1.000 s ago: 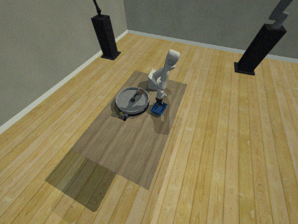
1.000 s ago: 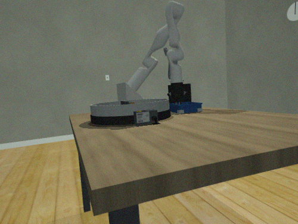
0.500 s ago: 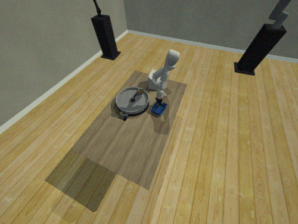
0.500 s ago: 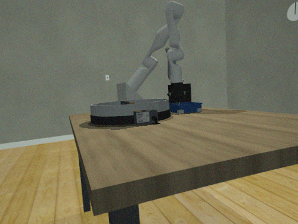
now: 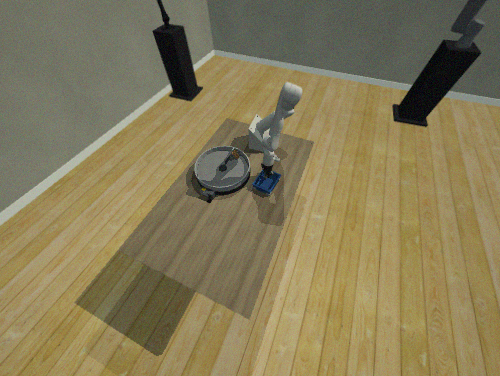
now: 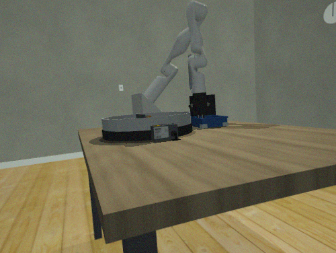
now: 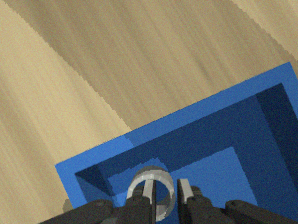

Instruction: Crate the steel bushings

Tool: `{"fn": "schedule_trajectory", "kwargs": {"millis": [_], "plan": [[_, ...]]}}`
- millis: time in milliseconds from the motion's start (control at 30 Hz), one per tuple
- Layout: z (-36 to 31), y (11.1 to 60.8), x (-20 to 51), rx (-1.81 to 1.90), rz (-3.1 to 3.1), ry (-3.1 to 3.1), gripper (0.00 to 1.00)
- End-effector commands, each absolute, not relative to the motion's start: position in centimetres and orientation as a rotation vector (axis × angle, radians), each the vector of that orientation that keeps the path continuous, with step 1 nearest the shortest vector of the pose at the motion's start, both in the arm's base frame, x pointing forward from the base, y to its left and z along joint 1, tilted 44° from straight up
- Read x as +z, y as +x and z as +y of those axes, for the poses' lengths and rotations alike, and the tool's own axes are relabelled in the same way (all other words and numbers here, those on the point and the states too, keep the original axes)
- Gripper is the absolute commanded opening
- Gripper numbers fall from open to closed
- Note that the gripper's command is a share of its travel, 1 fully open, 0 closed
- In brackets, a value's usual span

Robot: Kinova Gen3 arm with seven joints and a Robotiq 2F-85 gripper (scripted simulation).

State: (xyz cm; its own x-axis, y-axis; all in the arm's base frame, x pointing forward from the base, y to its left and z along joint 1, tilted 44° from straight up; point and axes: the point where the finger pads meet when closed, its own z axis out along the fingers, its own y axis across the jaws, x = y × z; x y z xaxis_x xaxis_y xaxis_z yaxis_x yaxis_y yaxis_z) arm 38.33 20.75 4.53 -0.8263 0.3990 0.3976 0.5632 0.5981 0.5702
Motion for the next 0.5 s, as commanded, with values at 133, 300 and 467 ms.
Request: {"fn": "schedule_trajectory", "kwargs": {"millis": [133, 300, 467], "plan": [[20.59, 38.49, 4.65, -1.047, -2.602, -0.798, 0.16], [20.59, 38.49, 4.65, -1.047, -2.602, -0.798, 0.16], [20.26, 38.51, 5.01, -1.047, -2.602, -0.798, 0.16]]}}
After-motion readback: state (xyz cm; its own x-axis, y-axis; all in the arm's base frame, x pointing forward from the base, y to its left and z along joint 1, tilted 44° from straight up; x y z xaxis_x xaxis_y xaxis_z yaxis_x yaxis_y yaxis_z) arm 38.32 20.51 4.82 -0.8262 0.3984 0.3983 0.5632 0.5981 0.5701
